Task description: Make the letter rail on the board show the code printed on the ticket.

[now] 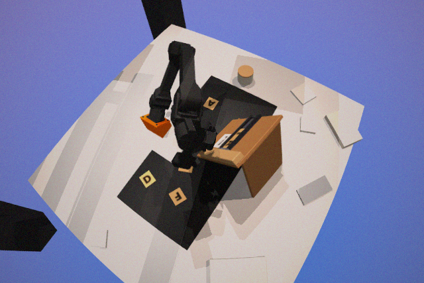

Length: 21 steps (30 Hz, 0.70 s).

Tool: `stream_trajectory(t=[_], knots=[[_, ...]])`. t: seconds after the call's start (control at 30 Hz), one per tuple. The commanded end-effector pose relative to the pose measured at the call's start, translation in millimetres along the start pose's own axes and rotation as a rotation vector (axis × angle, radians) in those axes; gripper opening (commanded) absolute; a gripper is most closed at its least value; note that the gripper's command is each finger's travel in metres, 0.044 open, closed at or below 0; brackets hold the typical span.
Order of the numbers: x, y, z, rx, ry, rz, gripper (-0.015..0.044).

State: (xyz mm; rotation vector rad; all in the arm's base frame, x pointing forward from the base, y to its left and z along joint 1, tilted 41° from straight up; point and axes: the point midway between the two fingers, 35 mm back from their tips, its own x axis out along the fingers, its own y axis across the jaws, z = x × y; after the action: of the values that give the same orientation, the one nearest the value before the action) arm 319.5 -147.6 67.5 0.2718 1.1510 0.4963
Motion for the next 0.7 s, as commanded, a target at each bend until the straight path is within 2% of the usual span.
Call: stream_trajectory(t=[0.0, 0.33, 0.67], knots=[[39, -37, -24, 0.201, 0.104, 0.04, 0.034], [138, -92, -109, 0.627, 0.361, 0.114, 0.034], [141, -102, -112, 0.634, 0.366, 0.114, 0.034]])
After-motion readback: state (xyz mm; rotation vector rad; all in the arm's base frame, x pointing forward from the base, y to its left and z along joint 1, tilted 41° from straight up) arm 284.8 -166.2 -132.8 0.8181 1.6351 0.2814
